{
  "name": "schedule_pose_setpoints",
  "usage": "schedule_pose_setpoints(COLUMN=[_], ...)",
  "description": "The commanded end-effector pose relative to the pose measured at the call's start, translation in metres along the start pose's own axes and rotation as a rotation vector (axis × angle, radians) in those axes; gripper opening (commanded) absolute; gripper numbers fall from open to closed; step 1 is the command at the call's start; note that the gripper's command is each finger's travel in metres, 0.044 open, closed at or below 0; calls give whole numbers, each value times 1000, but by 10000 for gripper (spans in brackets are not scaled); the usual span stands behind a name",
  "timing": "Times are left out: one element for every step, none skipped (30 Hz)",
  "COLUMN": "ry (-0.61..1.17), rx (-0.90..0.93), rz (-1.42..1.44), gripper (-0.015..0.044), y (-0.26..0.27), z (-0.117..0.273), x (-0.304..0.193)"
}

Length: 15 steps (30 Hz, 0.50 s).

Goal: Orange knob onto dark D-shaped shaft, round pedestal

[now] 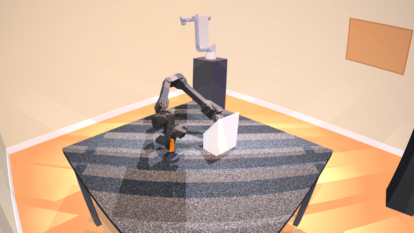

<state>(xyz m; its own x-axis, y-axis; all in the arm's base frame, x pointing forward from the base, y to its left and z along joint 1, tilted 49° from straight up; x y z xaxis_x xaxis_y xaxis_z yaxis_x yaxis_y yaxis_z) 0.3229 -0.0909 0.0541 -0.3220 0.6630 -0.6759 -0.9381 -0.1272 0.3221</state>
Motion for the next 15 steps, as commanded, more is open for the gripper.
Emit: schedule_pose_setpoints(ry=[3, 3, 2, 2, 2, 2, 2, 2, 2, 2, 2, 2, 2, 2, 2], rx=[-1, -1, -1, -1, -1, -1, -1, -1, -1, -1, -1, -1, -1, -1, -1], rz=[2, 2, 2, 2, 2, 2, 2, 11, 27, 55, 88, 126, 170, 201, 211], gripper=[0, 0, 0, 0, 0, 0, 0, 0, 0, 0, 0, 0, 0, 0, 0], y=[0, 0, 0, 0, -1, -1, -1, -1, -1, -1, -1, -2, -2, -2, -3], z=[0, 1, 2, 3, 3, 4, 4, 4, 4, 4, 4, 4, 4, 4, 3], x=[0, 0, 0, 0, 0, 0, 0, 0, 0, 0, 0, 0, 0, 0, 0])
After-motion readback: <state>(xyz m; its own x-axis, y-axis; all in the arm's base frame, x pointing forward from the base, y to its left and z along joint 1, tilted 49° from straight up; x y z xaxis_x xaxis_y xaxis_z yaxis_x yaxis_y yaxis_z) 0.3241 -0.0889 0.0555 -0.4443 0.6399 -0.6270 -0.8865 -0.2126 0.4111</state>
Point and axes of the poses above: the point midway between the two fingers, 35 mm back from their tips, its own z axis back along the fingers, its own y axis across the jaws, x = y × z, the point moved 4 cm from there along z, back along the fingers, and after that the axes turned 6 degrees about z, right-handed, at the moved point
